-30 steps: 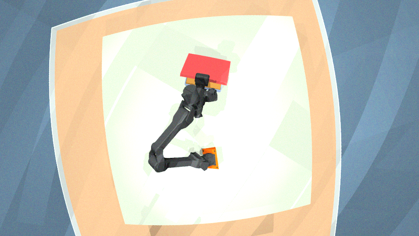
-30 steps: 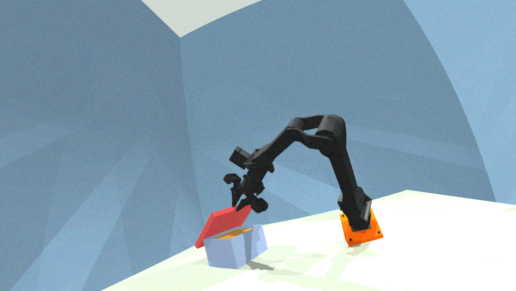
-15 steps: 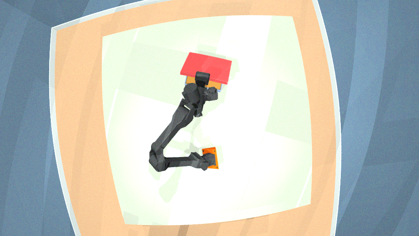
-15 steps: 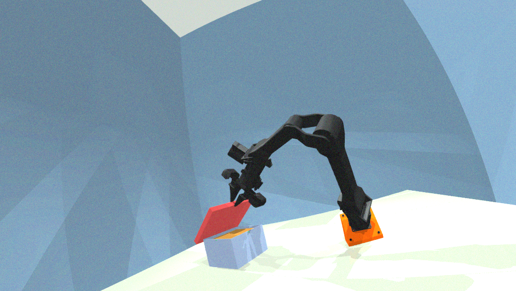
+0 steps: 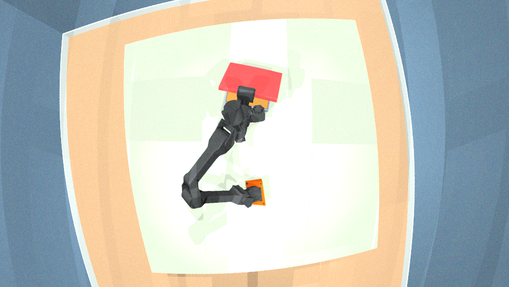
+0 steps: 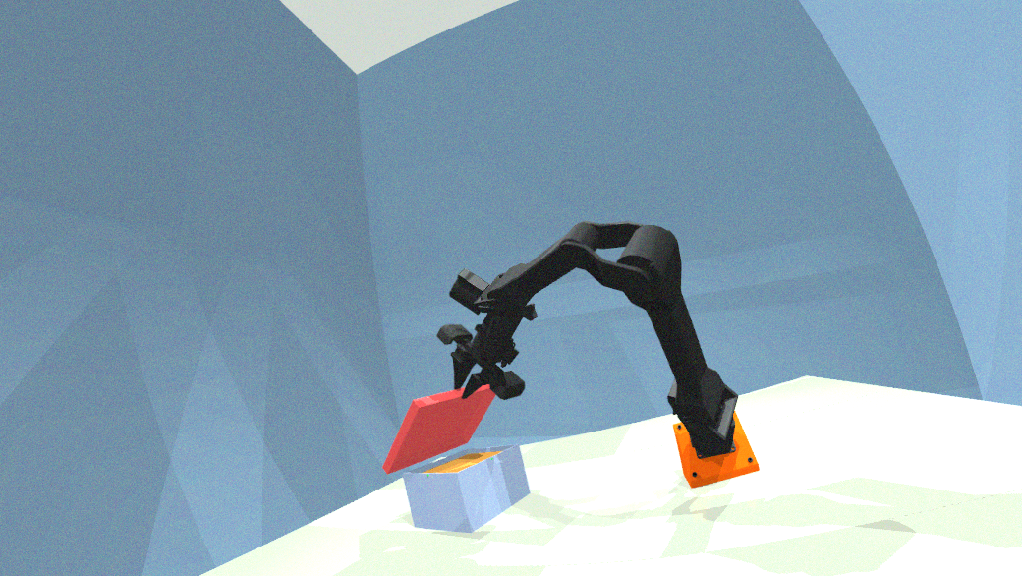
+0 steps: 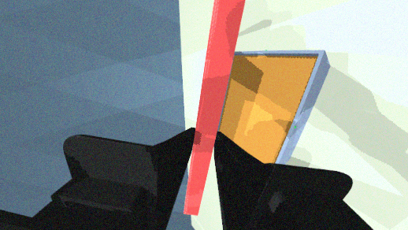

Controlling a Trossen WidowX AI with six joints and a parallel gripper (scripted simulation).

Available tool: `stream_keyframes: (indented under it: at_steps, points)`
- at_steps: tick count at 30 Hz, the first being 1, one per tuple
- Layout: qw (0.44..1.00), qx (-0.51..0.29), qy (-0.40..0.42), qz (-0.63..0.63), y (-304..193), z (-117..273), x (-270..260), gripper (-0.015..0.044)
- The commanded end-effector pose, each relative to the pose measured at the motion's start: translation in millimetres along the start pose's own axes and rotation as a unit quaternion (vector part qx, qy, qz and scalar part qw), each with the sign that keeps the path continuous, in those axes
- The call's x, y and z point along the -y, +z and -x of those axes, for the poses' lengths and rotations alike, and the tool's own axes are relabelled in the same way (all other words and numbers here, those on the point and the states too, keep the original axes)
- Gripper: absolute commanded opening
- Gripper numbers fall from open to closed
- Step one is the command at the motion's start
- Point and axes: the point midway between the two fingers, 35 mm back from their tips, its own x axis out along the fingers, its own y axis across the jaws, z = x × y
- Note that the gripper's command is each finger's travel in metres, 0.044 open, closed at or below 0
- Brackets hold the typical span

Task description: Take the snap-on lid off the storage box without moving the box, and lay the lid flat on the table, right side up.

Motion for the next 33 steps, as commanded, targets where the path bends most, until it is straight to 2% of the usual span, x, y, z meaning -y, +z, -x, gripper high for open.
stream_keyframes:
  at_steps: [1, 33]
  points:
    - [1.000, -0.001, 0.003, 0.003, 0.7, 4.0, -6.9, 0.0000]
    - [1.000, 0.000, 0.004, 0.003, 53.2, 9.7, -1.4, 0.0000]
